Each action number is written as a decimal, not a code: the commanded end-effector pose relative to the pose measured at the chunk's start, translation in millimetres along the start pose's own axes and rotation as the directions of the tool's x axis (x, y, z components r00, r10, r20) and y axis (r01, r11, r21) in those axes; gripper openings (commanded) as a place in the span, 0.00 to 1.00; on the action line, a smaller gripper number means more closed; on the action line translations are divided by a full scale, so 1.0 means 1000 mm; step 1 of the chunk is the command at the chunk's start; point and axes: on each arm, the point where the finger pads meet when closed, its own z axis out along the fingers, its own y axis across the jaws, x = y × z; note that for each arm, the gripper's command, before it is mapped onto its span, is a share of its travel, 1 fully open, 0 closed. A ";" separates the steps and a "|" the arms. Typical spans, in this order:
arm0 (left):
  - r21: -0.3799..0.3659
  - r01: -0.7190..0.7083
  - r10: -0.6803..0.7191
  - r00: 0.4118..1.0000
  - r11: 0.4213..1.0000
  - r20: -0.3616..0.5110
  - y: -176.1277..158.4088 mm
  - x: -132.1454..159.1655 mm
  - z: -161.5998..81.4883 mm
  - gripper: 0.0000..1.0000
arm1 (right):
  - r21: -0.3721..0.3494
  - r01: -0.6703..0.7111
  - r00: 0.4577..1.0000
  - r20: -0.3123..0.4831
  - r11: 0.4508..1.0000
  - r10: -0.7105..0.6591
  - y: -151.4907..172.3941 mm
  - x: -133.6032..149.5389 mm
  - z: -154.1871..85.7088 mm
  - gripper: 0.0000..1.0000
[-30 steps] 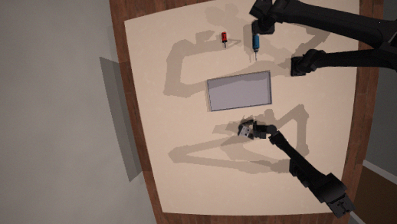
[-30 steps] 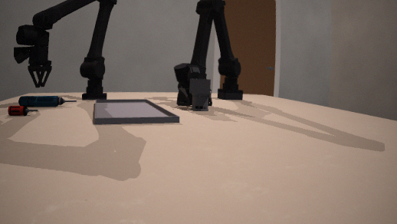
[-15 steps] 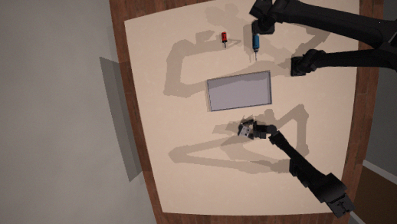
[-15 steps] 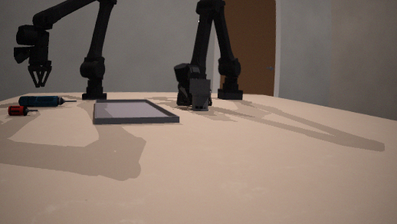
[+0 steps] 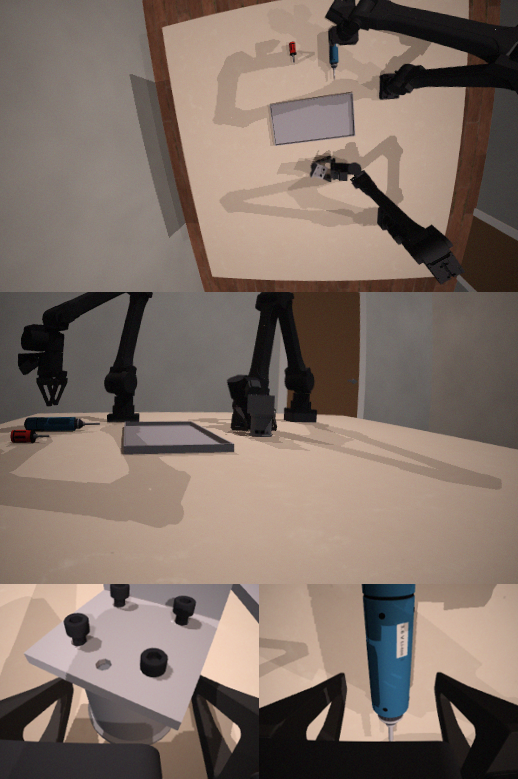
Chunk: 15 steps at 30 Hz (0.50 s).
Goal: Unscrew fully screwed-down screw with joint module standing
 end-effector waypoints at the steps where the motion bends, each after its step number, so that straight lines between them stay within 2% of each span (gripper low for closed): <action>1: 0.012 -0.010 0.010 1.000 1.000 -0.001 -0.003 0.011 -0.004 0.86 | -0.029 0.001 1.000 0.023 1.000 0.000 0.012 -0.008 -0.011 0.65; 3: 0.012 -0.010 0.010 1.000 1.000 -0.001 -0.003 0.011 -0.004 0.86 | -0.029 0.001 1.000 0.023 1.000 0.000 0.012 -0.008 -0.011 0.65; 4: 0.012 -0.010 0.010 1.000 1.000 -0.001 -0.003 0.011 -0.004 0.74 | -0.029 0.001 1.000 0.023 1.000 0.000 0.012 -0.008 -0.011 0.65; 15: 0.012 -0.010 0.010 1.000 1.000 -0.001 -0.003 0.011 -0.004 0.74 | -0.029 0.001 1.000 0.023 1.000 0.000 0.012 -0.008 -0.011 0.65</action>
